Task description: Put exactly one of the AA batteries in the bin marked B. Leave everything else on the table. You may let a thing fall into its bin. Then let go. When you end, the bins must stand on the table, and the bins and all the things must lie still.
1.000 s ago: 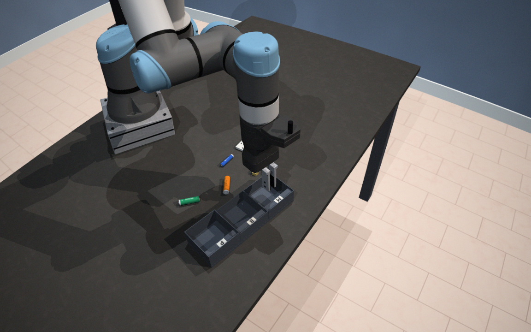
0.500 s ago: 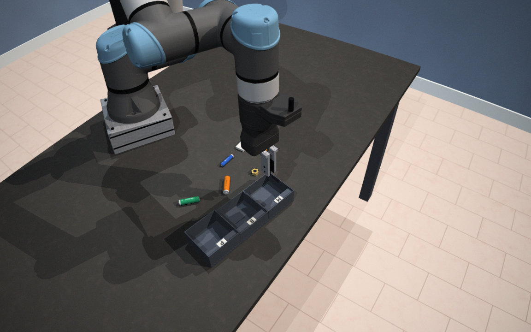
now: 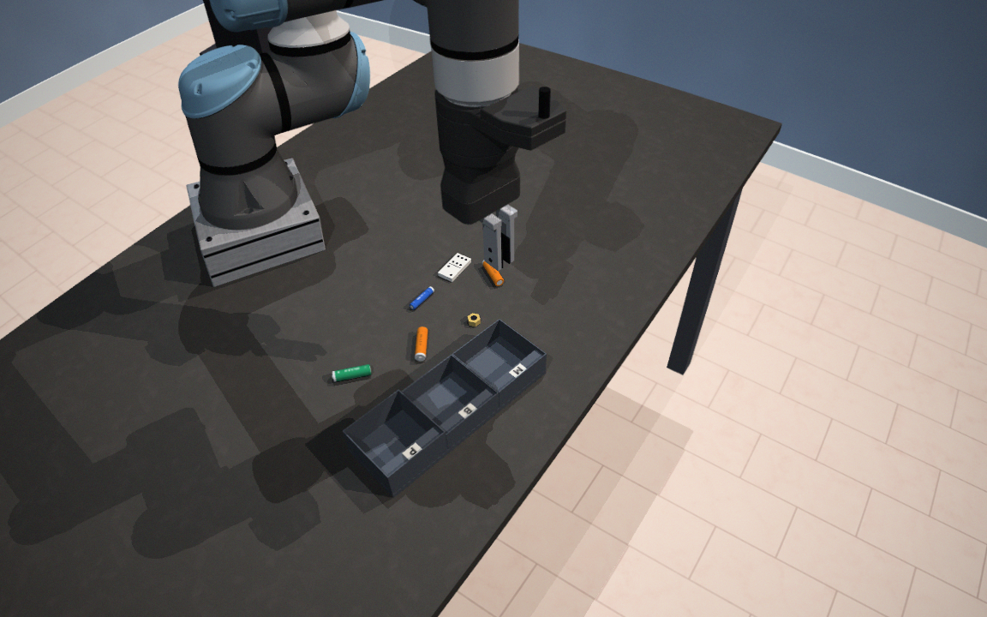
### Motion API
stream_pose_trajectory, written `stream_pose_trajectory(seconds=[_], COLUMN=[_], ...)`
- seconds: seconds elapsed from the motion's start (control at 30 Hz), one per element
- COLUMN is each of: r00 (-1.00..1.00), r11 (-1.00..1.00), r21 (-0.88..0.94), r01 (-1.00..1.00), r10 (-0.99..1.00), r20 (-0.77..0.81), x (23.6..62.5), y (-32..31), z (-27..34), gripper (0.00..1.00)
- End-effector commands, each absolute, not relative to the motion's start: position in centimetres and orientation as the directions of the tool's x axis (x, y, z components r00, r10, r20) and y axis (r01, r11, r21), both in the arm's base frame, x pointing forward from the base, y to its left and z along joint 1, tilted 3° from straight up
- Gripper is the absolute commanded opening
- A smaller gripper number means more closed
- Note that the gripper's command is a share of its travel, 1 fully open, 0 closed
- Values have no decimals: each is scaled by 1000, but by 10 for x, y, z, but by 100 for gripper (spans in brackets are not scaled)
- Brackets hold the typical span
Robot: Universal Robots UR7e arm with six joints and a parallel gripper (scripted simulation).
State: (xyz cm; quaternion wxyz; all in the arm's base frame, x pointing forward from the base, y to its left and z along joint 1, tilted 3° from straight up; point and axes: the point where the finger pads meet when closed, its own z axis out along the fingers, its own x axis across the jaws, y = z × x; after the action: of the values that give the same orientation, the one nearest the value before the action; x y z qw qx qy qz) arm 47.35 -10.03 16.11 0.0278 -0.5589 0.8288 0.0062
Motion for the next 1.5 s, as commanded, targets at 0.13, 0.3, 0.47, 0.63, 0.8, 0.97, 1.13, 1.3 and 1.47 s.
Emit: stream_pose_trajectory(seconds=[0.13, 0.3, 0.47, 0.63, 0.8, 0.97, 1.13, 1.3, 1.47], r00=[-231, -90, 40, 178, 315, 394, 550, 636, 636], r11=[233, 92, -39, -177, -315, -393, -549, -635, -635], r21=[-25, -29, -27, -27, -20, -19, -31, -55, -55], r01=[-972, -995, -999, -984, -949, -919, -835, -771, -771], r10=[-972, -995, -998, -984, -949, -919, -835, -771, -771], r20=[-51, -44, -38, -31, -26, -24, -20, -11, -11], x=[455, 424, 406, 375, 344, 326, 299, 296, 299], y=[-109, -123, -131, -145, -159, -167, -180, -182, -181], z=[147, 123, 108, 83, 59, 44, 26, 26, 26], gripper=[60, 60, 60, 60, 60, 60, 60, 60, 60])
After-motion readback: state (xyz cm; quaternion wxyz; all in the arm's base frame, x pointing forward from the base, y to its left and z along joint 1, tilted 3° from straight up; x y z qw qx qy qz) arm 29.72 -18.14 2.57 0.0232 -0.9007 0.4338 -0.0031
